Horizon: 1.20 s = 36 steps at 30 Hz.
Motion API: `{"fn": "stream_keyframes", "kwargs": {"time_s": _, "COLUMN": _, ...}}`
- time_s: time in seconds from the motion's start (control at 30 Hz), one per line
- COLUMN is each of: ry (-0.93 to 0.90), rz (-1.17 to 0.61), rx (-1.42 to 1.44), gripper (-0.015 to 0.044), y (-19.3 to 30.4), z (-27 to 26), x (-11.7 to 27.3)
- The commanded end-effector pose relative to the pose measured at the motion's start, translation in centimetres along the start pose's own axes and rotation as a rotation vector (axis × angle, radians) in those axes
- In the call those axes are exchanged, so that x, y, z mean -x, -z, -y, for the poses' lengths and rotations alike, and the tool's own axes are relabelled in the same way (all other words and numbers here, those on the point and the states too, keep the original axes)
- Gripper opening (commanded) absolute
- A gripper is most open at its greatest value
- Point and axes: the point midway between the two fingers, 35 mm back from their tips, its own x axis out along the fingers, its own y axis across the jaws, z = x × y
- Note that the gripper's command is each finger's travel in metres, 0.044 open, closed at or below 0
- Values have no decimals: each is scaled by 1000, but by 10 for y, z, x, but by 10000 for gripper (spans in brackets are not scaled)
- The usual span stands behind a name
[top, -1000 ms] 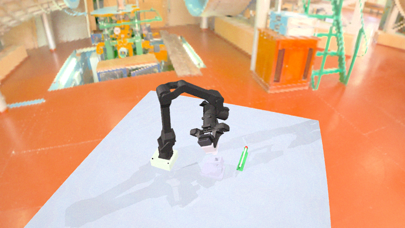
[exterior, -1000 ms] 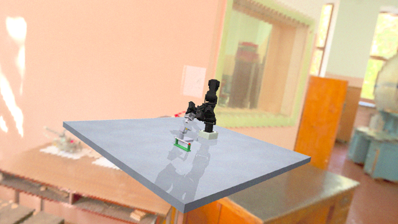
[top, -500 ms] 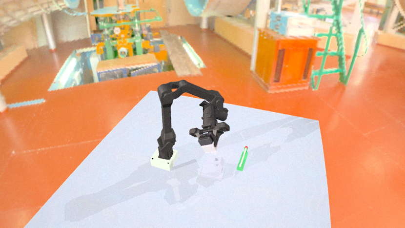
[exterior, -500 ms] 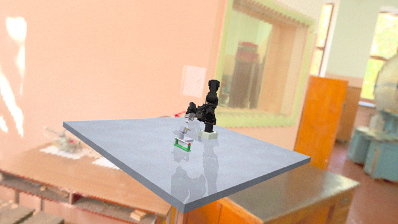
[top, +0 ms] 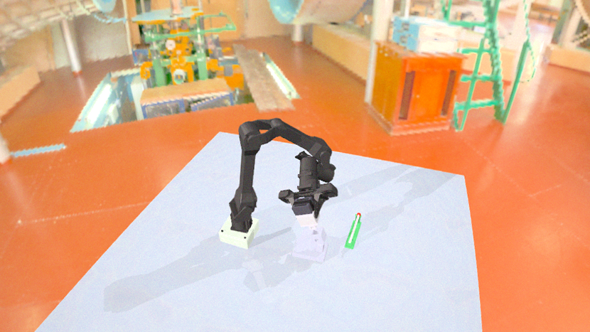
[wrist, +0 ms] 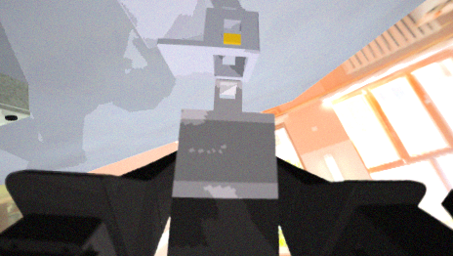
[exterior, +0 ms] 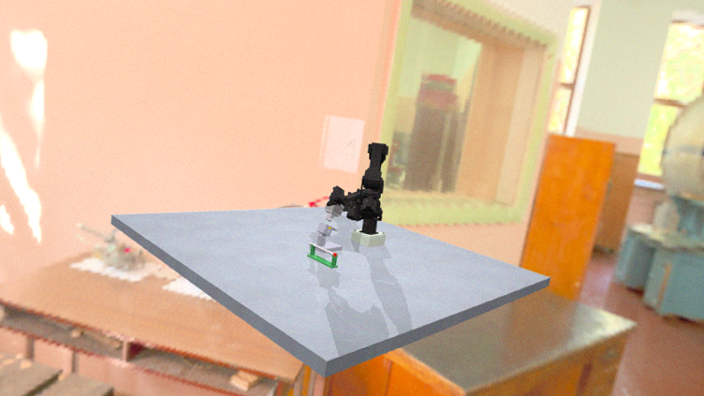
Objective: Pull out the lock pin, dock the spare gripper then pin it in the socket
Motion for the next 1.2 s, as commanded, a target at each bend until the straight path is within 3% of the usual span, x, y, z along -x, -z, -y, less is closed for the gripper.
{"fn": "stream_keyframes", "kwargs": {"time_s": 0.0, "ry": 11, "rz": -8, "rx": 6, "gripper": 0, "y": -4, "z": 2, "x": -3}}
{"fn": "stream_keyframes", "kwargs": {"time_s": 1.17, "ry": 11, "rz": -8, "rx": 4, "gripper": 0, "y": -42, "z": 2, "x": -26}}
